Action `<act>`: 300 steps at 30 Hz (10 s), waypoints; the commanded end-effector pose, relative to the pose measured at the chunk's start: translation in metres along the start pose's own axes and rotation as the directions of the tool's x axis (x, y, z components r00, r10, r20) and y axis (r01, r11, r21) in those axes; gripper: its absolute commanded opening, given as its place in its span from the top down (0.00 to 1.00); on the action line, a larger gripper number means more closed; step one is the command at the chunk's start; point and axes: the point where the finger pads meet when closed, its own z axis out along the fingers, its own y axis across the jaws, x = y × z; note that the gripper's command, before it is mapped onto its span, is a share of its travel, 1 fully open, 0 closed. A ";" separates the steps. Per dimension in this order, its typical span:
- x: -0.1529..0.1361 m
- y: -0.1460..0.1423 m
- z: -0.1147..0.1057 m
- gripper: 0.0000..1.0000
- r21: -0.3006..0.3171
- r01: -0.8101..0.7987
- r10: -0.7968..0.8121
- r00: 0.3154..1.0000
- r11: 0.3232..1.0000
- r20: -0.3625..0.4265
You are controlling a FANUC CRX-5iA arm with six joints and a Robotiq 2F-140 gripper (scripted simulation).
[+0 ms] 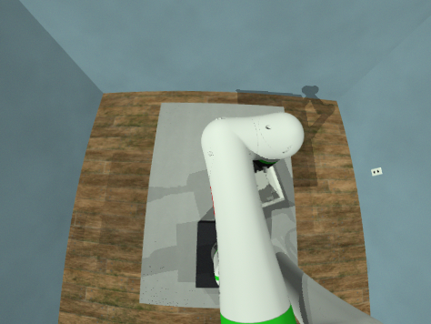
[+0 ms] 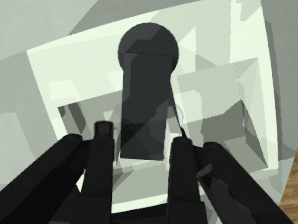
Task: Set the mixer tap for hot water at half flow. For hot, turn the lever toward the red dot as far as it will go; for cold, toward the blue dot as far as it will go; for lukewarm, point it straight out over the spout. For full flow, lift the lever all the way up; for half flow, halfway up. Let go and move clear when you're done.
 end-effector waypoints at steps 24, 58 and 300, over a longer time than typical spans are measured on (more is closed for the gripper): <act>0.001 -0.009 0.000 1.00 0.000 -0.154 0.154 0.988 0.988 0.000; 0.007 -0.027 0.000 1.00 0.000 -0.450 0.450 0.893 0.893 0.000; 0.007 -0.026 -0.103 0.57 -0.017 0.343 -0.343 -0.939 -0.939 0.001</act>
